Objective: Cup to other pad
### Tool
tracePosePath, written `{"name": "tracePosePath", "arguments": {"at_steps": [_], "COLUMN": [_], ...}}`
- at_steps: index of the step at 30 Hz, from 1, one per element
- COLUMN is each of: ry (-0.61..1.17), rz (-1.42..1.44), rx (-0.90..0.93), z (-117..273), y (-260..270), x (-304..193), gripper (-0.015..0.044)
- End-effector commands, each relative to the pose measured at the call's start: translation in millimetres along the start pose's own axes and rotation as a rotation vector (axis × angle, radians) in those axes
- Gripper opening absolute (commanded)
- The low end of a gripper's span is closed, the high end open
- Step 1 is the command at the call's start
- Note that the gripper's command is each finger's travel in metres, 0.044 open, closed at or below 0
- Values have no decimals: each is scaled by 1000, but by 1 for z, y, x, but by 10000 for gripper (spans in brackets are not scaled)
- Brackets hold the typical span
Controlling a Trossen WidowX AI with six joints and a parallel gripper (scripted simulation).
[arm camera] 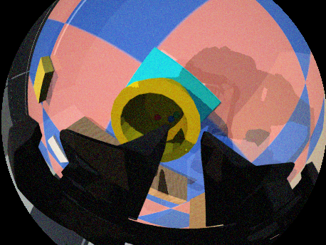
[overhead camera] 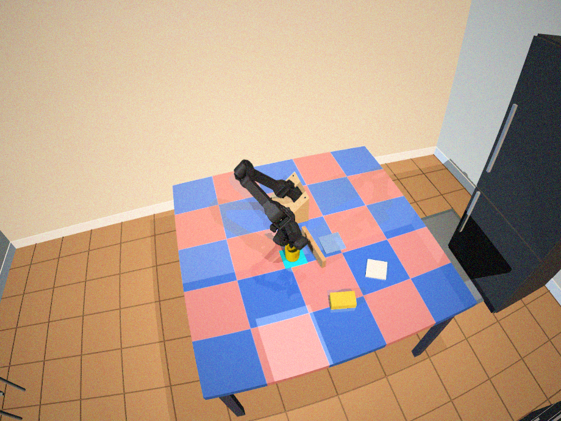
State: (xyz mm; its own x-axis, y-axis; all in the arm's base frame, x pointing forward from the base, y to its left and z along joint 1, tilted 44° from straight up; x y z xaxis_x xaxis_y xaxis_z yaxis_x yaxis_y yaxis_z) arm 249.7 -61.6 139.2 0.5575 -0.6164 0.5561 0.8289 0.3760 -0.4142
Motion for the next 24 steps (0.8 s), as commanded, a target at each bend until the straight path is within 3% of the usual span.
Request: {"name": "tracePosePath", "arguments": {"at_steps": [1, 24], "ry": [-6, -5], "rz": [-9, -4], "rx": [5, 1], "z": [6, 32], "y": [1, 0], "x": [2, -6], "gripper": [147, 147]}}
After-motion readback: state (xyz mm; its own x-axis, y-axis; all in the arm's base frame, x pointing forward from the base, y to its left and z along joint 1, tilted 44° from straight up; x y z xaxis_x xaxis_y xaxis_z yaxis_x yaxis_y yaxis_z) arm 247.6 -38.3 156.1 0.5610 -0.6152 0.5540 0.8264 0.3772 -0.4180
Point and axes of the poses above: the point midway between the two fingers, 35 mm back from their tips, its own z axis back along the fingers, its own y axis across the jaws, x = y × z, the point moved 10 cm from there along z, back along the fingers, and after that the axes turned 9 degrees about z, right-handed, at the moved point
